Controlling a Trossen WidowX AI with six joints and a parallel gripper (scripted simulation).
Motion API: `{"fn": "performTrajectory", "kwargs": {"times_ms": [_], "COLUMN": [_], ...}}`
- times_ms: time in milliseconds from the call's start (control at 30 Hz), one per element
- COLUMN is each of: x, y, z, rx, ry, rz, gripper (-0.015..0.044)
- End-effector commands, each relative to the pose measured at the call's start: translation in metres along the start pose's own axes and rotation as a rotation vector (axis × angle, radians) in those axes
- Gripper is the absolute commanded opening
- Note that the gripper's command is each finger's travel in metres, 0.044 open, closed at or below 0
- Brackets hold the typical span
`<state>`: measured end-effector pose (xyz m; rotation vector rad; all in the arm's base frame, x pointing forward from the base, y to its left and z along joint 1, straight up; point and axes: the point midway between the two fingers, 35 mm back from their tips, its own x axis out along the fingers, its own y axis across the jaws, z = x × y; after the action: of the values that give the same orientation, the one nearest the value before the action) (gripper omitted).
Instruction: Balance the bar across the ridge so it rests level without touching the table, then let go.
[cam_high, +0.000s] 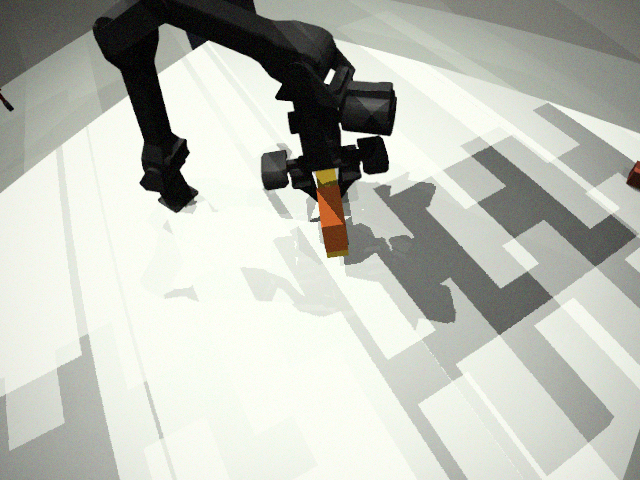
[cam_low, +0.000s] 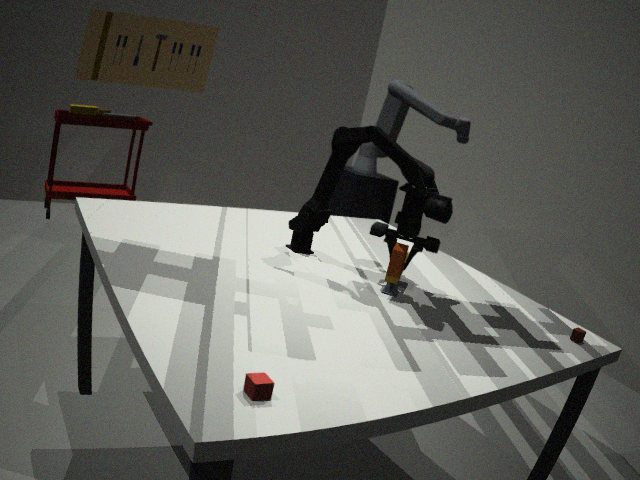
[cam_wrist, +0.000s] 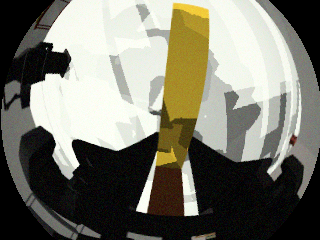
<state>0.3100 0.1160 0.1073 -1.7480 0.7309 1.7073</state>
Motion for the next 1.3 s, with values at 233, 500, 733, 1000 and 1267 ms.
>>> {"fn": "performTrajectory", "kwargs": {"times_ms": [233,500,733,1000,1267], "x": [0.0008,0.0015,0.0020,0.0027,0.0033], "y": [-0.0002,-0.0003,-0.0003,-0.0003,-0.0003], "z": [-0.0008,-0.0008,-0.0009,-0.0009,-0.0010], "rx": [-0.002,-0.002,-0.002,-0.002,-0.002], "ry": [0.003,0.003,0.003,0.003,0.003], "rz": [-0.002,-0.002,-0.002,-0.002,-0.002], "gripper": [0.0000,0.0000,0.0000,0.0000,0.0000]}}
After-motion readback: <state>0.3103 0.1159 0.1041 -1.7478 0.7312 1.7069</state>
